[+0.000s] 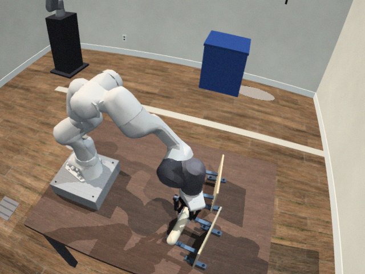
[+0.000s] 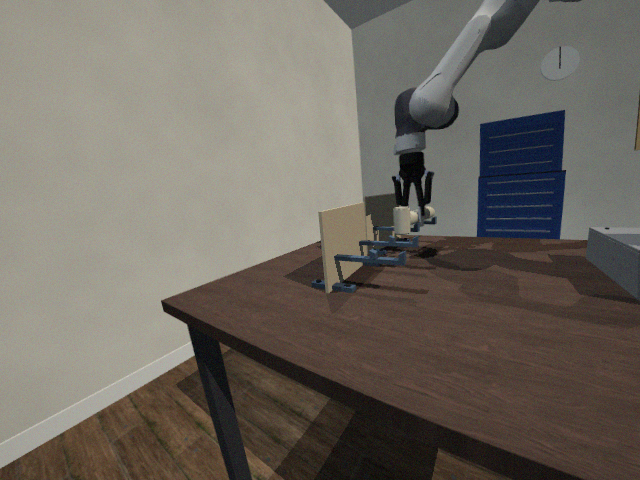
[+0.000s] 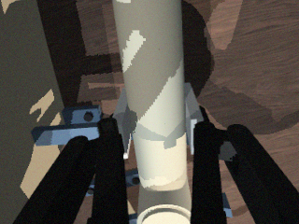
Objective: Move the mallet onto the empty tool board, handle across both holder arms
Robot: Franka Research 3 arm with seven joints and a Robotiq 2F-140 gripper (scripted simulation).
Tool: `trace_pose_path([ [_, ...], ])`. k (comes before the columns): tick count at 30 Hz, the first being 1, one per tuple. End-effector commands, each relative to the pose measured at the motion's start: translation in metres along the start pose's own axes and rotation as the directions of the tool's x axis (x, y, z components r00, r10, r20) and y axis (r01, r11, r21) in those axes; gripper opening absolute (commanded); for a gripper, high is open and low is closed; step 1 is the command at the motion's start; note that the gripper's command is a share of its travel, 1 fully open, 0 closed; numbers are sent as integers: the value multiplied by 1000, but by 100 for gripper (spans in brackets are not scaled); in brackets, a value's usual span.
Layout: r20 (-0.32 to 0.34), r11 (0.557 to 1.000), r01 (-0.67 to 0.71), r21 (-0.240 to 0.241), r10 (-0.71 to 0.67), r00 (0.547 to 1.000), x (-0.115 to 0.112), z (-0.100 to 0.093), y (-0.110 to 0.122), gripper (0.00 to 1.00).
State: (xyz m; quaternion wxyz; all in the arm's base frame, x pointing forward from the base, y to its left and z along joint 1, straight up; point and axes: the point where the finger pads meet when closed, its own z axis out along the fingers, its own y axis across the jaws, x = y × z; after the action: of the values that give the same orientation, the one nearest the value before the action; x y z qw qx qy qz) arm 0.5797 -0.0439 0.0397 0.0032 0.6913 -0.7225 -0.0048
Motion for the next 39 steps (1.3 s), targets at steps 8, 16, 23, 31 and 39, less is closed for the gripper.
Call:
trace_pose_path([
  [8, -4, 1000, 0, 13, 0, 1000, 1, 8, -6, 0],
  [16, -4, 1000, 0, 13, 0, 1000, 1, 9, -6, 0],
  [23, -4, 1000, 0, 13, 0, 1000, 1, 9, -6, 0],
  [31, -4, 1000, 0, 13, 0, 1000, 1, 9, -6, 0],
  [39, -4, 1000, 0, 13, 0, 1000, 1, 9, -6, 0],
])
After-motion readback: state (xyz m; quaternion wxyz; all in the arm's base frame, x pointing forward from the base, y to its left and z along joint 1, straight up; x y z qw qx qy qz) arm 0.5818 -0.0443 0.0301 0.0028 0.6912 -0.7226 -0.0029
